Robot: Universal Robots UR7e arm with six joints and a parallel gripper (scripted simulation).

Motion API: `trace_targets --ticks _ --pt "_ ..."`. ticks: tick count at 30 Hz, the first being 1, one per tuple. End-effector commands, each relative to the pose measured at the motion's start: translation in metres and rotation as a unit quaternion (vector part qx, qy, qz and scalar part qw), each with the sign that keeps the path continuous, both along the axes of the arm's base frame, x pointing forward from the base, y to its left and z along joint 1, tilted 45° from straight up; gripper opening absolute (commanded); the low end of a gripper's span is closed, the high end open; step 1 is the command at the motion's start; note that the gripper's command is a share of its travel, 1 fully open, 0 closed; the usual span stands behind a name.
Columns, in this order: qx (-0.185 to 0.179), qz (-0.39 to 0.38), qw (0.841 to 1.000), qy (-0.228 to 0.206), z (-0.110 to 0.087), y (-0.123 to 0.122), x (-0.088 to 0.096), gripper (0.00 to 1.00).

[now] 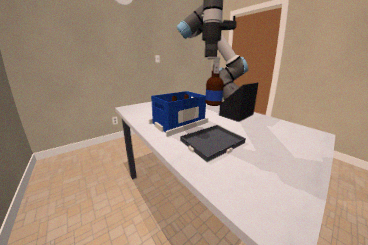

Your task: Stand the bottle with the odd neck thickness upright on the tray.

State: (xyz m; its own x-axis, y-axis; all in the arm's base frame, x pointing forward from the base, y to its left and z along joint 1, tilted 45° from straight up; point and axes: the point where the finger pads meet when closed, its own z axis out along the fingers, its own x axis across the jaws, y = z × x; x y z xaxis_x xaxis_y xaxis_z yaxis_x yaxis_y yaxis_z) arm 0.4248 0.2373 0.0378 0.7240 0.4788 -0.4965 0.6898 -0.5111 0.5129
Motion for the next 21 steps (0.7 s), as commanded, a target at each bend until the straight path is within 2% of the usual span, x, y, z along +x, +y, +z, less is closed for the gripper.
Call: trace_targets --ticks 1,21 --pt "0.002 0.000 1.000 -0.003 -0.0019 0.0051 0.0007 0.00" --pt "0.002 0.000 1.000 -0.002 -0.0078 0.0107 -0.0012 0.00"
